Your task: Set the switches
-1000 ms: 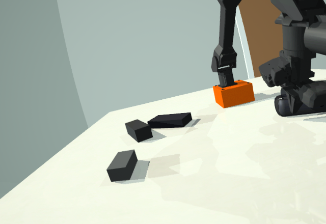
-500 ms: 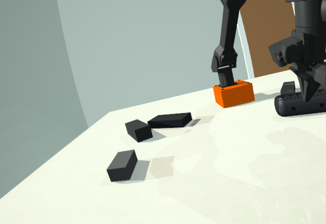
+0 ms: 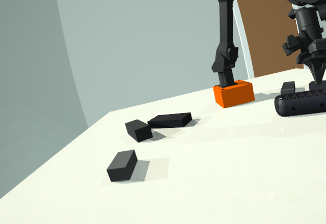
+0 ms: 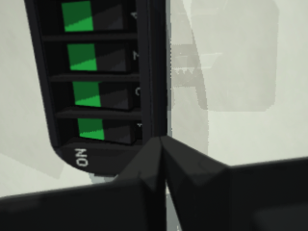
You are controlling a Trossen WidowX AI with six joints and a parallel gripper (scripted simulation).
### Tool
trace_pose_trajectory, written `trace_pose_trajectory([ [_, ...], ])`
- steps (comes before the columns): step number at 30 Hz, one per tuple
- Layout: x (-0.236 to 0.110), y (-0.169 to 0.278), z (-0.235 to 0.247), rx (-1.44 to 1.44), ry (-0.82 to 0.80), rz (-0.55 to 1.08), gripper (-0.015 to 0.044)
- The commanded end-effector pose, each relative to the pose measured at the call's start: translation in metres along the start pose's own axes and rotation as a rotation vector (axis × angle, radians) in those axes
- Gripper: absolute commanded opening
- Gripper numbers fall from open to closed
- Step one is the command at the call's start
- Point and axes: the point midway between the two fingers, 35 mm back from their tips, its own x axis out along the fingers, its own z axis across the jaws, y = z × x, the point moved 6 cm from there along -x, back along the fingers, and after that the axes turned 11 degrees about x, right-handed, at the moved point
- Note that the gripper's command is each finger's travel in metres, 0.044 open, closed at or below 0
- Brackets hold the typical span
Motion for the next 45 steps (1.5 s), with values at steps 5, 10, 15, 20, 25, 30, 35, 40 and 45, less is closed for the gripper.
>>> trace_pose_trajectory([
  [5,-0.003,-0.007,-0.02,0.077,-0.053,0.056,0.0],
  [10,-0.001,-0.006,-0.021,0.077,-0.053,0.055,0.0],
  [15,0.007,-0.006,-0.023,0.076,-0.053,0.053,0.0],
  [20,0.015,-0.005,-0.025,0.076,-0.053,0.05,0.0],
  [25,0.023,-0.005,-0.026,0.076,-0.052,0.048,0.0],
  [30,0.03,-0.005,-0.028,0.075,-0.052,0.045,0.0],
  [35,0.038,-0.005,-0.03,0.075,-0.051,0.043,0.0],
  [40,0.046,-0.005,-0.032,0.075,-0.051,0.04,0.0],
  [45,0.05,-0.005,-0.033,0.074,-0.051,0.039,0.0],
])
